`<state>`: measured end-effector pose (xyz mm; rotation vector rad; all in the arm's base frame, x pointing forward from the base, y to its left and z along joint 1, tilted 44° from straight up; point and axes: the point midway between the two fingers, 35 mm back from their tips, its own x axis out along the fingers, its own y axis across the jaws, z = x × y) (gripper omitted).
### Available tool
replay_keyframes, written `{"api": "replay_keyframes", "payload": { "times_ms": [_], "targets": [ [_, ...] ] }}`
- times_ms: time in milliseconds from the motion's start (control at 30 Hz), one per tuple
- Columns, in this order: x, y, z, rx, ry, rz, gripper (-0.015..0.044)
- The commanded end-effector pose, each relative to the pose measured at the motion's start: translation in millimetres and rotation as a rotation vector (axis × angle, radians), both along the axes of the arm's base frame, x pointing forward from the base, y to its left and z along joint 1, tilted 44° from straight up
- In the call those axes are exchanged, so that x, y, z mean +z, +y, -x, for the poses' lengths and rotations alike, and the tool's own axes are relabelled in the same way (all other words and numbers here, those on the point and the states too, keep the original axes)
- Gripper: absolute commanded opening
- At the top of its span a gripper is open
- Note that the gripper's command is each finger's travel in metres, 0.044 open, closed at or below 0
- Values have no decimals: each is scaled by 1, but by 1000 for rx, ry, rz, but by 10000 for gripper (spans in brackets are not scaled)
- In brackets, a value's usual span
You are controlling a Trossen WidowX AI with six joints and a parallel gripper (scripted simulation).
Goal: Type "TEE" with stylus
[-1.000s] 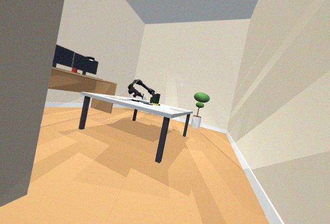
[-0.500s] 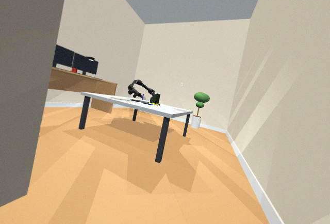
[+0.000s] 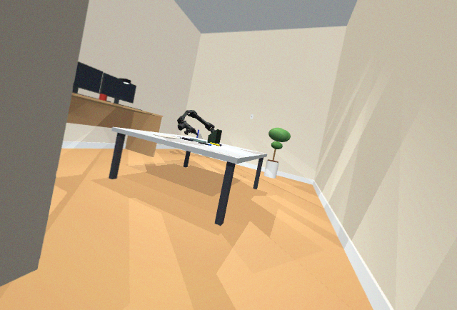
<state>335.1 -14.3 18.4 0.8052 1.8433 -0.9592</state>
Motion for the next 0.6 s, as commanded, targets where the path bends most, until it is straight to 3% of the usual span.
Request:
{"api": "replay_keyframes", "payload": {
  "times_ms": [0,567],
  "targets": [
    [13,12,4,-4,0,0,81],
    [21,20,4,11,-9,-1,81]
  ]
}}
